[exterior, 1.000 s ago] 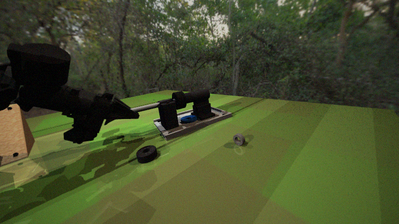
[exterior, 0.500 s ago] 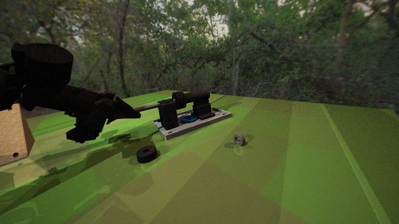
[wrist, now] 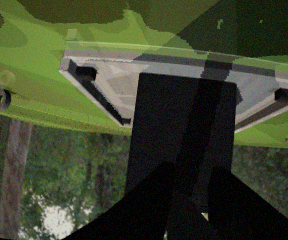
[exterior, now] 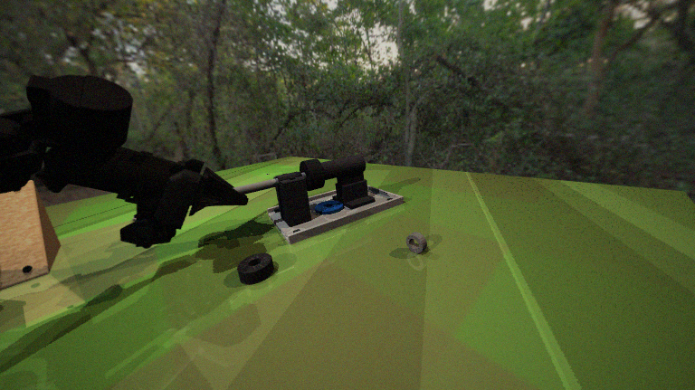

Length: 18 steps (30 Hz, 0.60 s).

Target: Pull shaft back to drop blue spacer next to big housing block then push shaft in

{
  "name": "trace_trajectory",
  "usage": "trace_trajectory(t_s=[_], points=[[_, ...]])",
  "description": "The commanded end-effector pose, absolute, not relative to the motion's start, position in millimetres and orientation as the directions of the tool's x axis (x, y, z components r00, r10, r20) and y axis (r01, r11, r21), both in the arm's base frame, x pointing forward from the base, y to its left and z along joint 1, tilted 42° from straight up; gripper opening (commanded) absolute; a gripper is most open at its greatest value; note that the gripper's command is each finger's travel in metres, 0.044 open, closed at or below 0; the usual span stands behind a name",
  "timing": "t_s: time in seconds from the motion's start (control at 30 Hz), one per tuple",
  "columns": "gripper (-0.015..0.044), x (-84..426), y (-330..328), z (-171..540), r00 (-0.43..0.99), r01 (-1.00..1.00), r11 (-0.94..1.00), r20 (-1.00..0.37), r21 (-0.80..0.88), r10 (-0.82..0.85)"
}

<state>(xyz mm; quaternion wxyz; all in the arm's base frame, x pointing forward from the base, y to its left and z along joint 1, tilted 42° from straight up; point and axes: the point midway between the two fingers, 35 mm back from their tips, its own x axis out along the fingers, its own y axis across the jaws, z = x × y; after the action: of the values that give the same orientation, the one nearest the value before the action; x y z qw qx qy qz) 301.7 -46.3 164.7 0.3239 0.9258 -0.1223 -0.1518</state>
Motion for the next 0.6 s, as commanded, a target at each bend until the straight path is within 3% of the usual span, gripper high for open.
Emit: trace_trajectory(t_s=[0.0,0.57], points=[[0.0000,303.7,-46.0,166.2,0.925,-0.127,-0.760,-0.200,0.637,-0.323],[0.0000,308.3,-45.9,167.1,0.925,-0.127,-0.760,-0.200,0.637,-0.323]])
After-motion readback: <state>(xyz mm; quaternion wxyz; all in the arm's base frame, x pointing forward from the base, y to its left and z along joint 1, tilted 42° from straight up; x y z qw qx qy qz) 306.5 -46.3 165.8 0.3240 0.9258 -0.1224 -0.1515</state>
